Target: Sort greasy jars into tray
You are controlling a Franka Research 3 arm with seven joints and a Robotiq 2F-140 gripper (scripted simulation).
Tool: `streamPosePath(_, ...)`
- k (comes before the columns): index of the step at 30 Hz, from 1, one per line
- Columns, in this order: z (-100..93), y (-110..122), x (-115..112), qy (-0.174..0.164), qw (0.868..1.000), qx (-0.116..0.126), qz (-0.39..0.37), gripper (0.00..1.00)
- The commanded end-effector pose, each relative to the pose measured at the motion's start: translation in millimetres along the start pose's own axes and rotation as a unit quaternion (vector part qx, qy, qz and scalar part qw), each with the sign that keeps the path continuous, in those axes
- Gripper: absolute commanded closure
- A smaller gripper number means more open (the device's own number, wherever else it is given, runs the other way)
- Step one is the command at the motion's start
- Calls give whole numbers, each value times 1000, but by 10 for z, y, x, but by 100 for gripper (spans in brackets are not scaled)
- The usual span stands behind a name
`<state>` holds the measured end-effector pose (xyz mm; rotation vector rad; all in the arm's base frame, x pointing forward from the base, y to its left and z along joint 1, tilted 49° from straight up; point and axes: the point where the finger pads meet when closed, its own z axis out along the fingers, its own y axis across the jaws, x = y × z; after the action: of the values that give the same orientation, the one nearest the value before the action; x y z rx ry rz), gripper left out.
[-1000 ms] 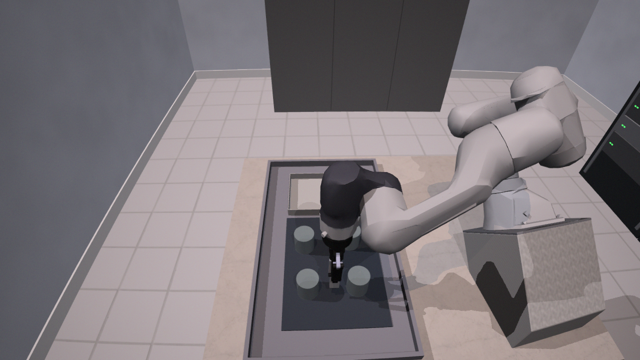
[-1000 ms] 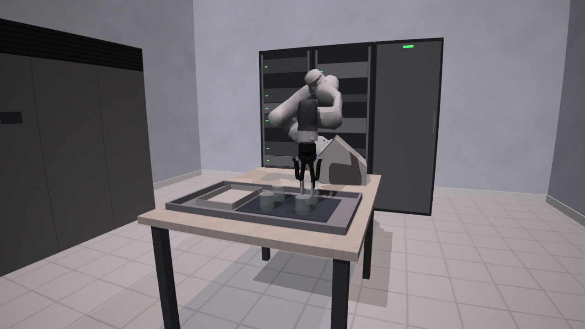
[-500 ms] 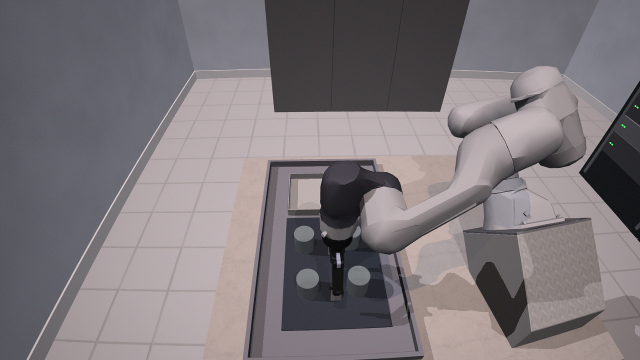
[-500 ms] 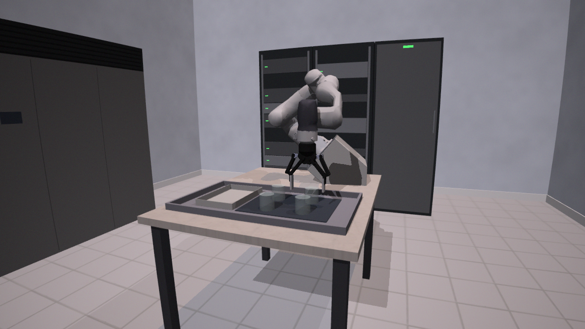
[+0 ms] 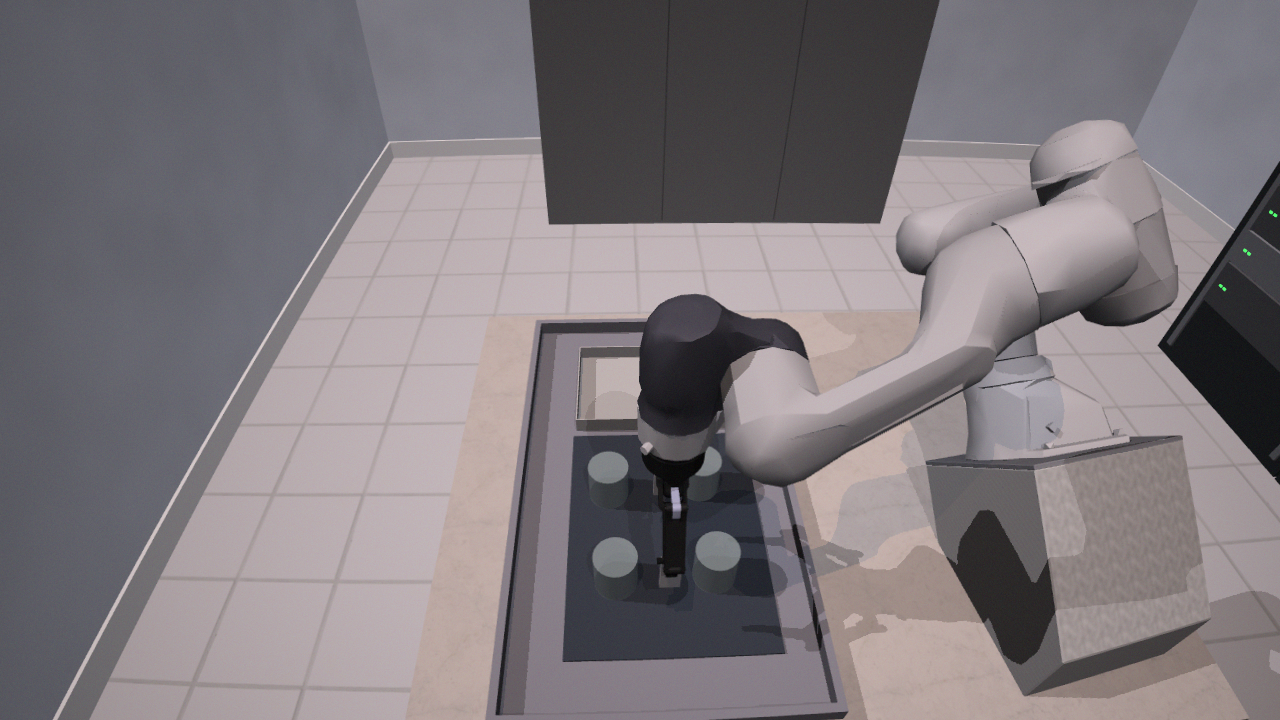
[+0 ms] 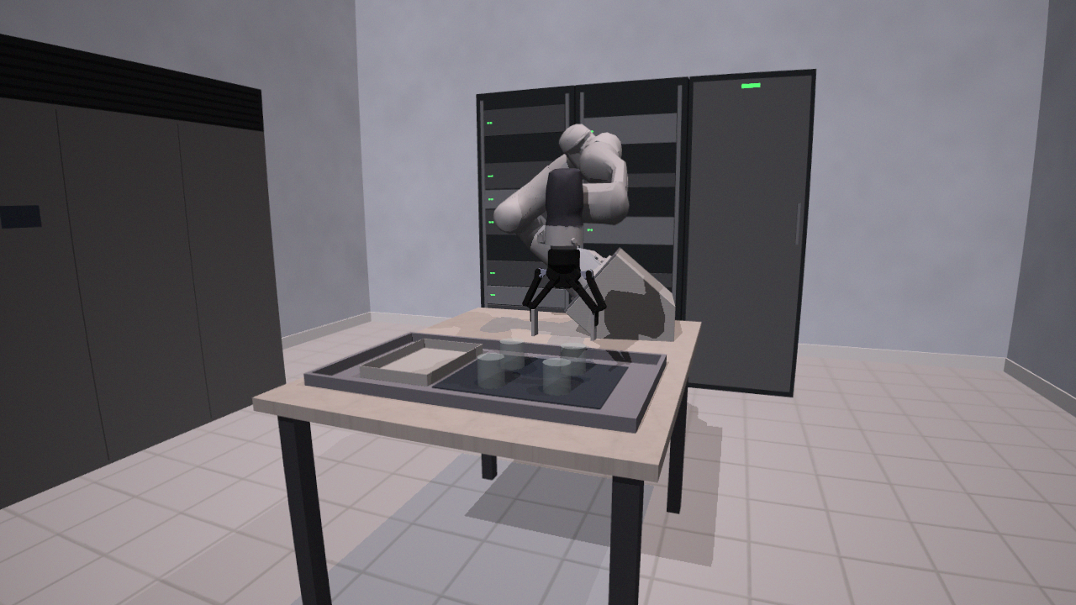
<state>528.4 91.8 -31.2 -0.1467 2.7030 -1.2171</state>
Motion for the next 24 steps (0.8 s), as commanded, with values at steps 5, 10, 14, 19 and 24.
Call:
streamPosePath(5, -428, -59, 2, 6, 1000, 1, 2, 0)
streamPosePath(10, -427, -416, -191, 6, 1000, 1, 2, 0)
streamPosePath(14, -426, -559, -268, 6, 1000, 1, 2, 0)
streamPosePath(19, -425, -916, -461, 6, 1000, 1, 2, 0)
streamPosePath(24, -423, -1273, -654, 6, 1000, 1, 2, 0)
